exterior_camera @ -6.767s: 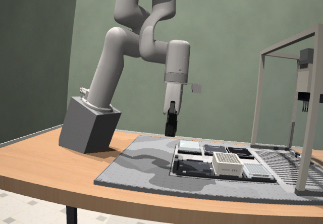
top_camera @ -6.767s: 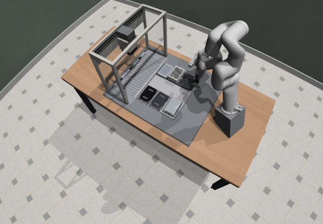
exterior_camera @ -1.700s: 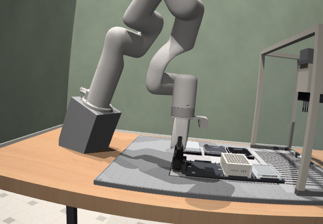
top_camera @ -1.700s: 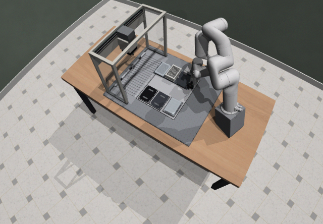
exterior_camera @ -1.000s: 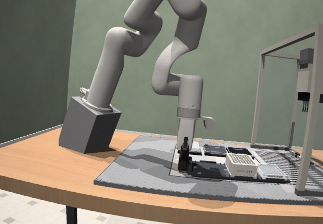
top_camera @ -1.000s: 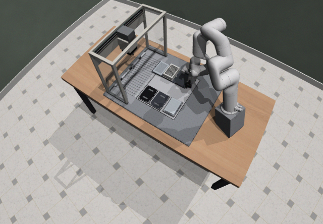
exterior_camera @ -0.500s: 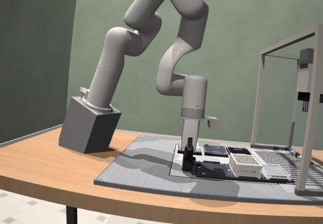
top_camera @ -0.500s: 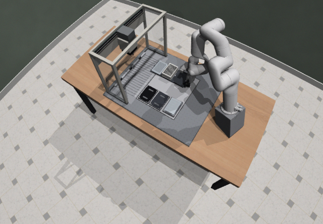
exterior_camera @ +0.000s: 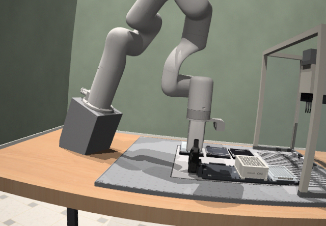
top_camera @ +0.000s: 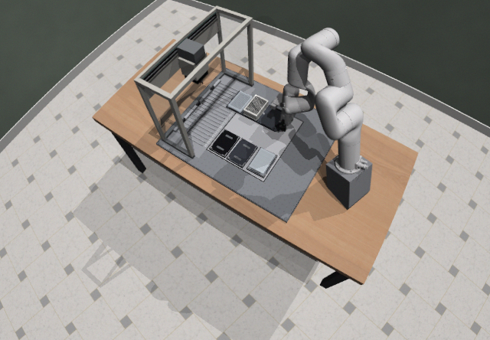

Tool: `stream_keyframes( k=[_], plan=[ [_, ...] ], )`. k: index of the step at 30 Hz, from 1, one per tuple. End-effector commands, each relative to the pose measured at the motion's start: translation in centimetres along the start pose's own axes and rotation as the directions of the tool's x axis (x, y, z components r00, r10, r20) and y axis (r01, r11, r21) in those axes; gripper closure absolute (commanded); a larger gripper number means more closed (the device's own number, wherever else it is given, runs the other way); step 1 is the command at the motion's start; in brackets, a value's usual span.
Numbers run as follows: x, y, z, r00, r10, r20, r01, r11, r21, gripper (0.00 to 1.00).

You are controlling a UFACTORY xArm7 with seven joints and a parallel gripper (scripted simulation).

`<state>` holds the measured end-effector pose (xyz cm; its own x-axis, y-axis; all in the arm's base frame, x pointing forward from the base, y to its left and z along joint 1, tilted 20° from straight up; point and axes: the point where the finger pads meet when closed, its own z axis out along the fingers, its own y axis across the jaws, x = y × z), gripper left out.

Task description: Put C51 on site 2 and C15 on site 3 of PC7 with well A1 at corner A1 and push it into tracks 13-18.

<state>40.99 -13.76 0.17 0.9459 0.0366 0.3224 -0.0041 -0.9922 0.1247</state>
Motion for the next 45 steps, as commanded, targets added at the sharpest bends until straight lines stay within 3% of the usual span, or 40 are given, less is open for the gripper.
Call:
stream_keyframes(
  k=[1,45],
  plan=[
    [0.6,0.0,-0.1,1.0,0.0,-0.001,0.0,1.0,-0.002,0.18],
    [4.4,0.0,-0.1,1.0,0.0,-0.002,0.0,1.0,-0.002,0.18]
  ],
)
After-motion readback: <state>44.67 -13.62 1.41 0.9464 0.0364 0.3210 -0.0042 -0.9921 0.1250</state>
